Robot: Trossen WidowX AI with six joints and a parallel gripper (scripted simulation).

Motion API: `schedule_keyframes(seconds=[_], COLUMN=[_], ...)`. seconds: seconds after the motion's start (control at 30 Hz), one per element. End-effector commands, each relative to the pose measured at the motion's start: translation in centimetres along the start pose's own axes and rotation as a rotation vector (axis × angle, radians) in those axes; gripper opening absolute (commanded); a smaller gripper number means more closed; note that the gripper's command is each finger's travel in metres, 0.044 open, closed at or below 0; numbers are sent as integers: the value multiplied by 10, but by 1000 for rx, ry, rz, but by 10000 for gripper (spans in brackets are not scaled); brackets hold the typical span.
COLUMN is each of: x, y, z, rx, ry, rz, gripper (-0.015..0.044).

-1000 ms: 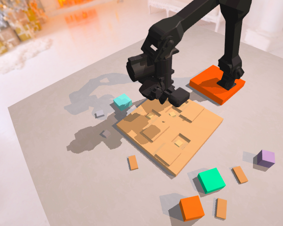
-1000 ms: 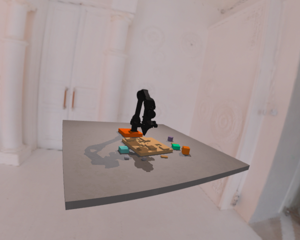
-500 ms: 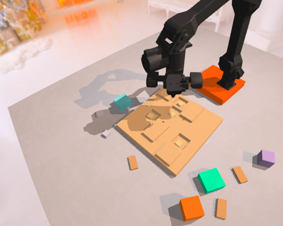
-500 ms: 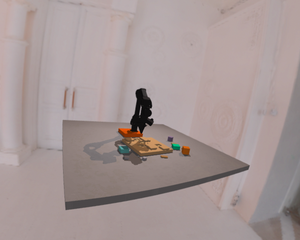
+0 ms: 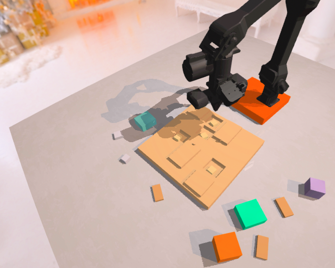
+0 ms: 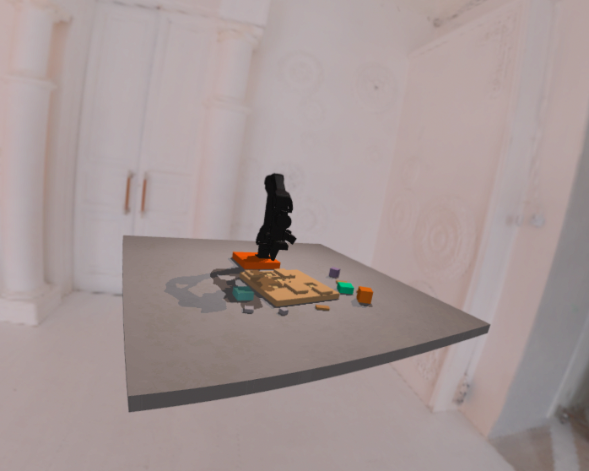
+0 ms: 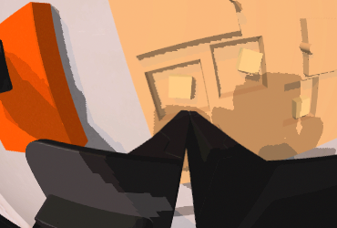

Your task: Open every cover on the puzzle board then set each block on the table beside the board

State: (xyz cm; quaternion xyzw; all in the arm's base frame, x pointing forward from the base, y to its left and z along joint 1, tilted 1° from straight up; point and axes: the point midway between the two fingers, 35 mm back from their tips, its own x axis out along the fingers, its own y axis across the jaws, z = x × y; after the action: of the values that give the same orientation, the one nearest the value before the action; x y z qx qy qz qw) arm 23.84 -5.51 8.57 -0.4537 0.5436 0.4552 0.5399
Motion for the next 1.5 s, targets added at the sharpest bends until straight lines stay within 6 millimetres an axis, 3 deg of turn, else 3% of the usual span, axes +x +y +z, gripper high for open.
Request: schedule_keyframes(seconds=[0.0,0.2,0.53,1.47], x=[1,9,51,64], y=[4,3,3,4], z=[-1,-1,-3,-5], rx=[-43,-43,-43,-43], ry=[1,1,1,1], rz=[-3,-3,-3,-2], gripper=[0,0,0,0])
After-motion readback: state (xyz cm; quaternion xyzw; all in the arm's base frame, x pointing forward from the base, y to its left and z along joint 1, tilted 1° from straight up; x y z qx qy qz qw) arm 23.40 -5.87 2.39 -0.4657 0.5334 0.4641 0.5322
